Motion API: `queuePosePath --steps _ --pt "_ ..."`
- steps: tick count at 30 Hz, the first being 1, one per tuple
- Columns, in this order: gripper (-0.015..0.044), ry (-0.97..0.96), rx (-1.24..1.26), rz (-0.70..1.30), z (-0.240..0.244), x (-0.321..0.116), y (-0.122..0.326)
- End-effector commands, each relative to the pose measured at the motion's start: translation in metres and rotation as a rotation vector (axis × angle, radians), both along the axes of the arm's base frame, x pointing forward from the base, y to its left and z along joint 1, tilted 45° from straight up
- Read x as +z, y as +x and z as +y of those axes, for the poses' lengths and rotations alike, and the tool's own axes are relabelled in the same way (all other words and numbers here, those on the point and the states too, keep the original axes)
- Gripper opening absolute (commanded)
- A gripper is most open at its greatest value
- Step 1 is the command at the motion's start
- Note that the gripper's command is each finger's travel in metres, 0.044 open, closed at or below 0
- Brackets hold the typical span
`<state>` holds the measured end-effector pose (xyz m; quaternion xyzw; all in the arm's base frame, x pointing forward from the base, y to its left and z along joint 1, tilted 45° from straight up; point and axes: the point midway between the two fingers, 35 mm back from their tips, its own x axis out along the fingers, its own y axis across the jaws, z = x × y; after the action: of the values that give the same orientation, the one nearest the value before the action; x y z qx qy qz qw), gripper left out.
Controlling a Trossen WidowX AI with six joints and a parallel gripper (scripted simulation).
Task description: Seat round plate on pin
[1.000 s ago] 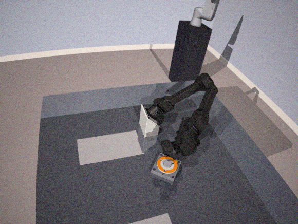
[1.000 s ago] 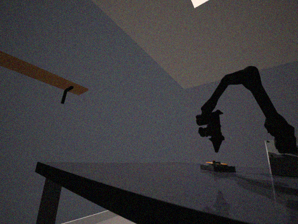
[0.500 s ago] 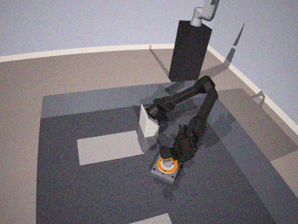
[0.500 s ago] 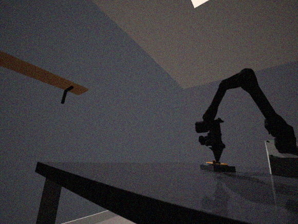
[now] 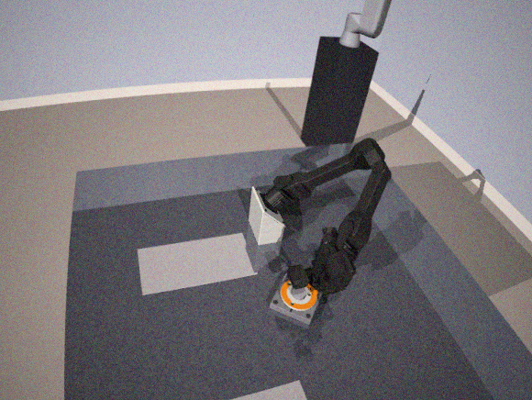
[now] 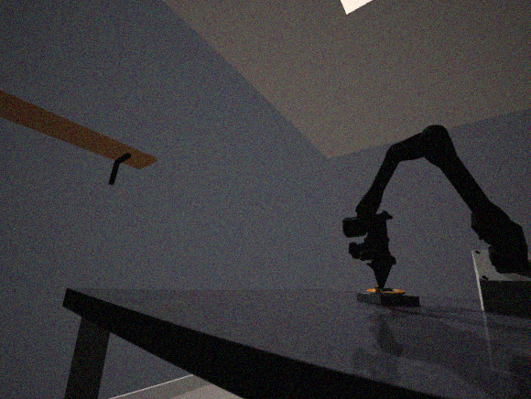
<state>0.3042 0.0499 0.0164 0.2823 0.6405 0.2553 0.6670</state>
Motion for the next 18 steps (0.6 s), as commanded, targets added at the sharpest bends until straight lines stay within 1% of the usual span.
queuePosePath --steps 1,18 --pt "0.0000 0.003 0.002 -0.004 0.001 0.000 0.006" --pt "0.0000 0.002 0.002 -0.005 -0.006 -0.006 0.026"
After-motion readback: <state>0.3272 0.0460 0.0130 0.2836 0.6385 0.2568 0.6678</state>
